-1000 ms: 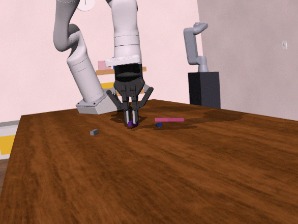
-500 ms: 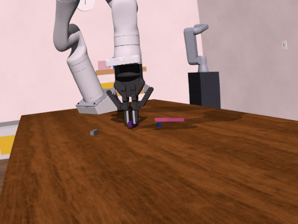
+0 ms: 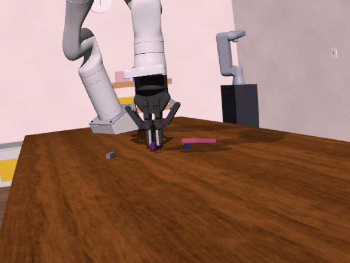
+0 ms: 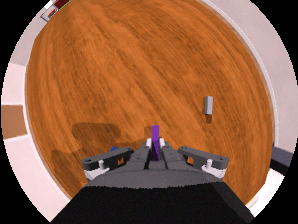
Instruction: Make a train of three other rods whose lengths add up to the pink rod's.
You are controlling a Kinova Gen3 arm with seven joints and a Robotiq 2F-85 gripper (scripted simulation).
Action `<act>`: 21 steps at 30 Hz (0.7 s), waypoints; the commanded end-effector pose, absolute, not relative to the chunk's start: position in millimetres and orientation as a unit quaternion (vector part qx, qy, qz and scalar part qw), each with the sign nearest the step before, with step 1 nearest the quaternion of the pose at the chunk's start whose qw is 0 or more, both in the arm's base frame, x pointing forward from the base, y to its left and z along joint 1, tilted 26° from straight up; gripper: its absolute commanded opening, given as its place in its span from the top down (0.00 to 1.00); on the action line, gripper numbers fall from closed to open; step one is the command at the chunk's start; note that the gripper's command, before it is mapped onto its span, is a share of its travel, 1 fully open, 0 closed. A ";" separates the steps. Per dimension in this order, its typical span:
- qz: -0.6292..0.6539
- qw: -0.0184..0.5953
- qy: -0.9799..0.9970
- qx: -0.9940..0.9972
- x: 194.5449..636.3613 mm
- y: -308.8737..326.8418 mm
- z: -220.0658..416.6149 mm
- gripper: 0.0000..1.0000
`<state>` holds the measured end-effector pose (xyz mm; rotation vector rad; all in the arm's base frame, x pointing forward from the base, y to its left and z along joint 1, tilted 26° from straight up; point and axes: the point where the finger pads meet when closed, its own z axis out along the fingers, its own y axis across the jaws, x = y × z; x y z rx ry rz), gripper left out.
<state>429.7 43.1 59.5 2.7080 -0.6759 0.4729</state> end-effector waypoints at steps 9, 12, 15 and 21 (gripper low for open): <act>0.166 0.154 -0.236 0.945 430.0 43.7 60.0 0.95; 0.166 0.154 -0.236 0.945 430.0 43.7 60.0 0.95; 0.166 0.154 -0.236 0.945 430.0 43.6 59.9 0.95; 0.166 0.154 -0.236 0.945 430.4 43.0 58.4 0.95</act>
